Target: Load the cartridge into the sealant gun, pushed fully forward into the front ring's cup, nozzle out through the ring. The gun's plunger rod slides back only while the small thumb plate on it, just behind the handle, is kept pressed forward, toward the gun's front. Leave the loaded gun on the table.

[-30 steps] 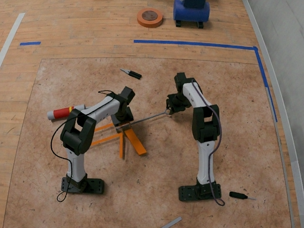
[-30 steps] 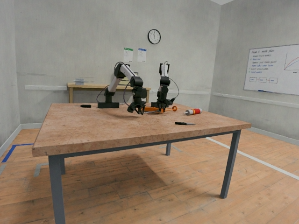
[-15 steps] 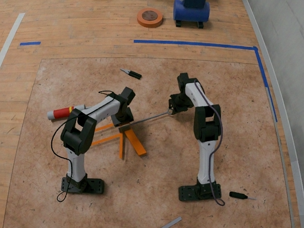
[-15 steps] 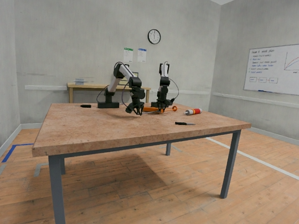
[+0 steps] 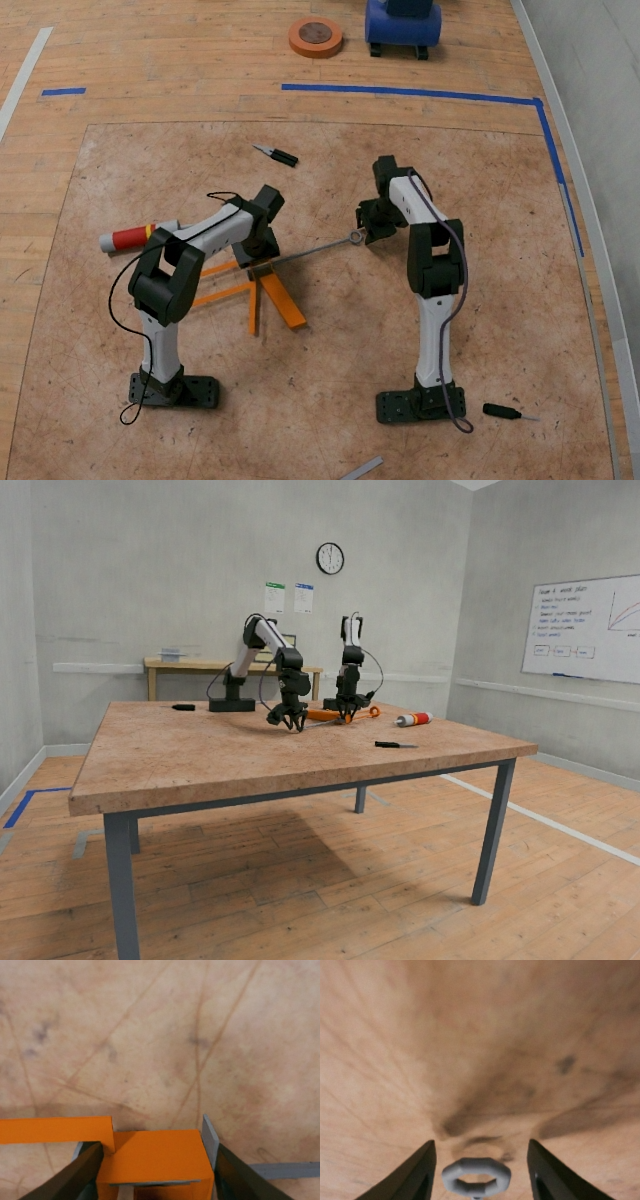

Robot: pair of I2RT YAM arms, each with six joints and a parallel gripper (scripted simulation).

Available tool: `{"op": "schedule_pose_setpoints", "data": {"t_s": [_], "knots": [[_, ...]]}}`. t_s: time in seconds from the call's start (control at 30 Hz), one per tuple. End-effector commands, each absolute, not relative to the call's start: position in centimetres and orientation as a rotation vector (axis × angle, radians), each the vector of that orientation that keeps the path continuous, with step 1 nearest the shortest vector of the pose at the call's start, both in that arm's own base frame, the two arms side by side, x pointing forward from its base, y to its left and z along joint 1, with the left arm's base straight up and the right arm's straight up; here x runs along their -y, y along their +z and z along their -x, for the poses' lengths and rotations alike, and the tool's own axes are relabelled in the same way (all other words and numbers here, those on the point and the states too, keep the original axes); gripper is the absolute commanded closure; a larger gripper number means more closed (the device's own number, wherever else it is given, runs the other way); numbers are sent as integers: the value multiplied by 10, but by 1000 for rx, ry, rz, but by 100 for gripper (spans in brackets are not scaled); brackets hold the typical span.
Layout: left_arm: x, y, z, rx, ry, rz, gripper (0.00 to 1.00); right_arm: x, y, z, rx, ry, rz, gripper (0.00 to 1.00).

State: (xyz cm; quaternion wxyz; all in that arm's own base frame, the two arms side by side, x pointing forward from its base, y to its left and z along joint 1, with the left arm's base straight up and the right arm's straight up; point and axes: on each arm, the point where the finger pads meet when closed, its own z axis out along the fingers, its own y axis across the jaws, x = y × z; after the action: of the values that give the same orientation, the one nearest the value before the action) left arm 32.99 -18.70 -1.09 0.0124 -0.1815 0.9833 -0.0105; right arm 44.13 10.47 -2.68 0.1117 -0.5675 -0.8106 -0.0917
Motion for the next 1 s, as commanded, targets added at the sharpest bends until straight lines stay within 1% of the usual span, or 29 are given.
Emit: {"op": "schedule_pose_setpoints", "data": {"t_s": [0.0, 0.87, 0.97], "knots": [[170, -14, -320, -3090, 67, 576, 99, -99, -8, -457, 2446, -316, 1713, 50], [173, -11, -323, -3082, 57, 571, 99, -101, -5, -457, 2448, -319, 1705, 50], [173, -11, -323, -3082, 57, 571, 99, -95, 20, -443, 2404, -259, 1703, 50]]}}
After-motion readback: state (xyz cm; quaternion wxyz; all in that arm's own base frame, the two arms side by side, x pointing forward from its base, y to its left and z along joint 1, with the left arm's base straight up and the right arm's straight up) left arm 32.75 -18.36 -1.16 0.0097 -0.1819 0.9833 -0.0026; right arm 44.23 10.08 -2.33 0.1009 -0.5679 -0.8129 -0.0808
